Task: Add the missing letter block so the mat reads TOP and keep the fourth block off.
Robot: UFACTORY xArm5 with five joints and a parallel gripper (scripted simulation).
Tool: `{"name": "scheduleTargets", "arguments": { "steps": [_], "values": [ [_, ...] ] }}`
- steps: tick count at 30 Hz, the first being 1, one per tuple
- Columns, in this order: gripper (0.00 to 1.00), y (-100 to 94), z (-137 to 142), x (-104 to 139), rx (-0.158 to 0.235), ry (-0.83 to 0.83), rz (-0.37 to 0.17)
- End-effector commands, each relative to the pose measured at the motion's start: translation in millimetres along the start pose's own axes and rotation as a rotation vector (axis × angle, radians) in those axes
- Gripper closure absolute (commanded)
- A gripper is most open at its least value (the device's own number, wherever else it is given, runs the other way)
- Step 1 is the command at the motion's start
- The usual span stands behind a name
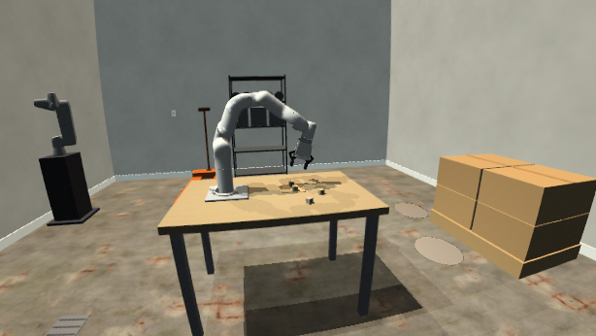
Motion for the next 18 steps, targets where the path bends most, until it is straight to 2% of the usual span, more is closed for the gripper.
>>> {"name": "scheduleTargets", "arguments": {
  "steps": [1,2,5,16,18],
  "values": [
    [0.0,-0.9,1,3,0.038,0.058,-0.002],
    [0.0,0.0,1,8,0.079,0.148,0.0],
    [0.0,0.5,1,11,0.107,0.21,0.003],
    [0.0,1.9,-2,29,0.269,0.568,0.047],
    [0.0,1.9,-2,29,0.269,0.568,0.047]
  ]
}}
Point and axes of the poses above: the point where the finger pads meet when closed, its own y axis out along the fingers, its own z axis across the jaws, x = y × z, the point moved 2 cm from there along -y, back along the fingers, and after that the axes turned 11 degrees about -y, right-handed, at the moved point
